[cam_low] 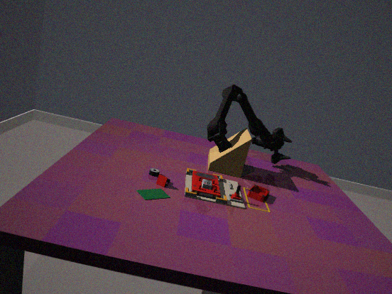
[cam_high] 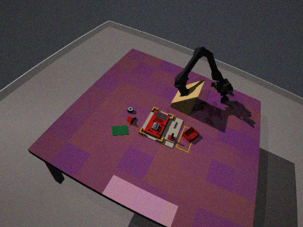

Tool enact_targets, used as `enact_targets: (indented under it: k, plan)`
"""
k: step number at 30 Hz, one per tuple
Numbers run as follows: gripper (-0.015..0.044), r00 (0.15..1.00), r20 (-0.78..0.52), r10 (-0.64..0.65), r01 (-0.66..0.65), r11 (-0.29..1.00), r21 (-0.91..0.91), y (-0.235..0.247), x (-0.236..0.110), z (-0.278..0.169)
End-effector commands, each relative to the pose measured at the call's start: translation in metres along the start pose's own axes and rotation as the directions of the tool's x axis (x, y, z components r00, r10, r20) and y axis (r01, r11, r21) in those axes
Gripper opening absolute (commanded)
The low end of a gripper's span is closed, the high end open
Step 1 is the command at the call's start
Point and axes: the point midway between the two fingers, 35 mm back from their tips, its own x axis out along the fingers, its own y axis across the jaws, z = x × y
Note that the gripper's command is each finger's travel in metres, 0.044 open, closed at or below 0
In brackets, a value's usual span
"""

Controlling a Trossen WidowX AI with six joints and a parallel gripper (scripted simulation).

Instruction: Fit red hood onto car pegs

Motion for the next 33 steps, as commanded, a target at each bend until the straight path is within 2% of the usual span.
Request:
enact_targets:
  k: [1,2,4,5,8,12,17,23,33]
  plan:
    - [0.0414,1.0,0.0,0.0,0.0,1.0,0.0,0.0,0.0,0.0]
    - [0.0387,1.0,0.0,0.0,0.0,1.0,0.0,0.0,0.0,0.0]
    - [0.044,0.999,-0.031,0.02,-0.021,1.0,-0.021,-0.002,0.006,-0.002]
    - [0.044,0.997,-0.069,0.046,-0.049,0.998,-0.046,-0.005,0.014,-0.004]
    - [0.044,0.969,-0.201,0.144,-0.17,0.978,-0.122,-0.013,0.041,-0.015]
    - [0.044,0.891,-0.353,0.284,-0.362,0.915,-0.178,-0.025,0.074,-0.035]
    - [0.044,0.743,-0.467,0.48,-0.61,0.773,-0.175,-0.036,0.107,-0.066]
    - [0.044,0.554,-0.519,0.651,-0.8,0.588,-0.117,-0.047,0.134,-0.103]
    - [0.044,0.222,-0.452,0.864,-0.968,0.253,0.008,-0.061,0.163,-0.173]
